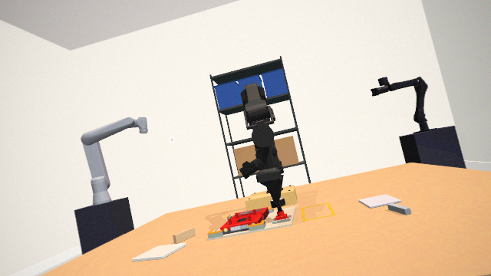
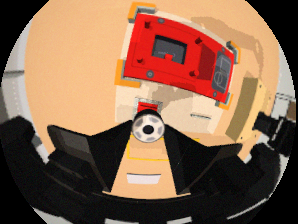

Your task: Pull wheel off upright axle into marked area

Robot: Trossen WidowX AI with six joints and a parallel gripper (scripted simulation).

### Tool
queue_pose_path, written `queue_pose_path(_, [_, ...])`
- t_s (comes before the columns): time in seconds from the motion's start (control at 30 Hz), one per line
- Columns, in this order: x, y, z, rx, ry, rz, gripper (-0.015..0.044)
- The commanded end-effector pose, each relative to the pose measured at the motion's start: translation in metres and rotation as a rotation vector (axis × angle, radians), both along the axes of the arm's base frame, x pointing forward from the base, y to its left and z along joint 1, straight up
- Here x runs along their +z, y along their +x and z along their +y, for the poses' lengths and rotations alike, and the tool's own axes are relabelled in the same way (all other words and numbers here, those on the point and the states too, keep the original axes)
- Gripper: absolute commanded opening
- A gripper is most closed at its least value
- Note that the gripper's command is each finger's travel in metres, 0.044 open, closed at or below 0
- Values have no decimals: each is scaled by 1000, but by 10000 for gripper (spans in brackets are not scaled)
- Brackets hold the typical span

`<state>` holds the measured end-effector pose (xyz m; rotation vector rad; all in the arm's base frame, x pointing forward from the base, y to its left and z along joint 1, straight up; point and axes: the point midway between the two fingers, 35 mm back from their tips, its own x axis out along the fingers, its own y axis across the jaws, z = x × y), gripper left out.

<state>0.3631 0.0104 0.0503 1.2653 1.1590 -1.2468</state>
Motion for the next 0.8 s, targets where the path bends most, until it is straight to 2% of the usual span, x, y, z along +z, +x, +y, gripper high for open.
queue_pose_path(0.0, [5, 1, 0, 5, 1, -8, 0])
queue_pose_path(0.77, [13, 1, 0, 6, 3, -9, 0])
